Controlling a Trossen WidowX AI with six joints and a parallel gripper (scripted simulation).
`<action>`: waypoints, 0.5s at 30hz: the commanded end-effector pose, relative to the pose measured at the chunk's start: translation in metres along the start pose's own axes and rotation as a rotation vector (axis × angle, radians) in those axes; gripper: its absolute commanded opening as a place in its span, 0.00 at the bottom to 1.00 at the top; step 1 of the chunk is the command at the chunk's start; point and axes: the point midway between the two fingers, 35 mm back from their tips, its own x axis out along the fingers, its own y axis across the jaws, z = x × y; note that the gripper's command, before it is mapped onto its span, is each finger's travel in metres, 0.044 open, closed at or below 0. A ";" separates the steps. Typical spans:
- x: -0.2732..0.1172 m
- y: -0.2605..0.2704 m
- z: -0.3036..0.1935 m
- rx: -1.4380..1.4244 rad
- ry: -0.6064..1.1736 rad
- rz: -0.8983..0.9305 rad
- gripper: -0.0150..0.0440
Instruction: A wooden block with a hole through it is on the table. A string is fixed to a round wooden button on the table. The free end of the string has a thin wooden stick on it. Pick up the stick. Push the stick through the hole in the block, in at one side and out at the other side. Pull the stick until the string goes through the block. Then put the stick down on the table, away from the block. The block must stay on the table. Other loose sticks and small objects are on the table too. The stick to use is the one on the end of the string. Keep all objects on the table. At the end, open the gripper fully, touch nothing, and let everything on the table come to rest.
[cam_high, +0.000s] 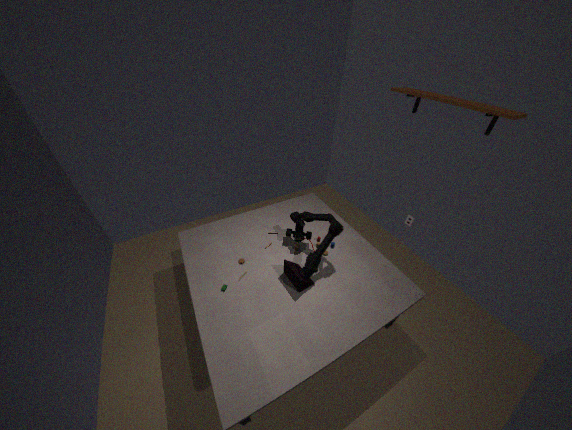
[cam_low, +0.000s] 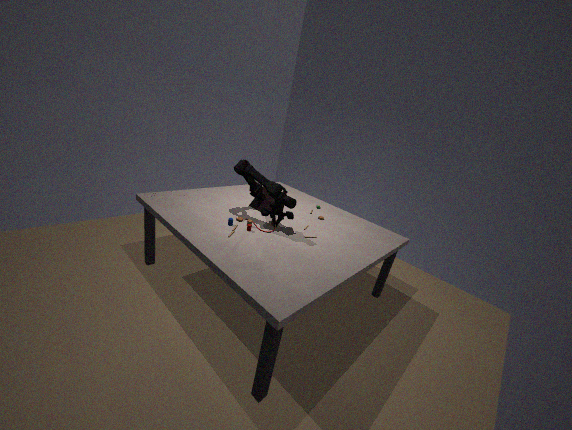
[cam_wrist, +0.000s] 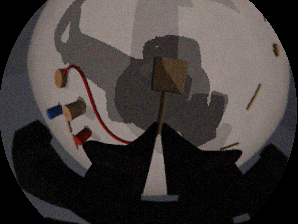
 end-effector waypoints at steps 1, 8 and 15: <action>-0.001 0.000 0.006 0.004 0.006 0.003 0.25; -0.001 0.000 0.016 0.004 0.006 0.003 0.25; -0.001 0.000 0.026 0.003 0.005 0.003 0.25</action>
